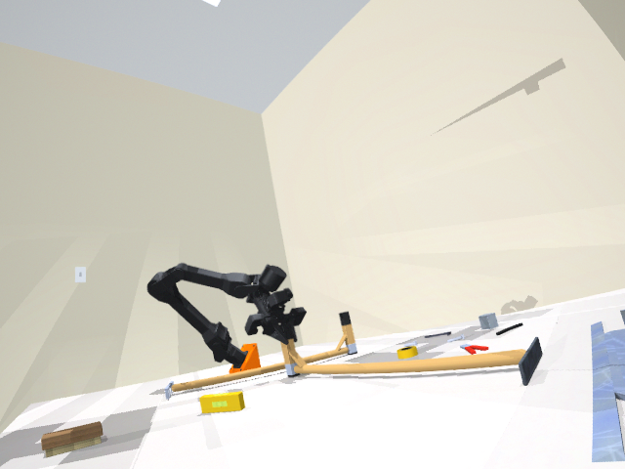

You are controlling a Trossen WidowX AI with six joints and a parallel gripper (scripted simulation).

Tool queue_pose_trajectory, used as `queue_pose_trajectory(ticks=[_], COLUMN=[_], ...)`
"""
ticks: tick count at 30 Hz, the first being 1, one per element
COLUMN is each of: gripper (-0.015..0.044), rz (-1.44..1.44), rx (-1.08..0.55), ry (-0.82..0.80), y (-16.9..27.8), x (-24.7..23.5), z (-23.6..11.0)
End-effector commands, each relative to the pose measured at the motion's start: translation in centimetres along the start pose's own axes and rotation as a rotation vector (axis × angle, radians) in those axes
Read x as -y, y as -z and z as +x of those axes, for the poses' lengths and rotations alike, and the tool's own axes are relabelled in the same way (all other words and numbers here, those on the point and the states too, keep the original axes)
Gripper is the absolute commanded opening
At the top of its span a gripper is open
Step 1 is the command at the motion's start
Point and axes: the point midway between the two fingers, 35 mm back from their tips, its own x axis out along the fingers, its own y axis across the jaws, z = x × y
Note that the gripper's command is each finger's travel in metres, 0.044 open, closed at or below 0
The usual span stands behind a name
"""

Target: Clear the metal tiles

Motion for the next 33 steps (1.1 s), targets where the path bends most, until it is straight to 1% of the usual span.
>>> queue_pose_trajectory(ticks=[1,33], gripper=[0.0,0.0], rz=[0.005,-0.006], rx=[0.01,0.004], ry=[0.003,-0.003], y=[0.8,1.3], x=[0.1,3.8], z=[-0.8,-1.2])
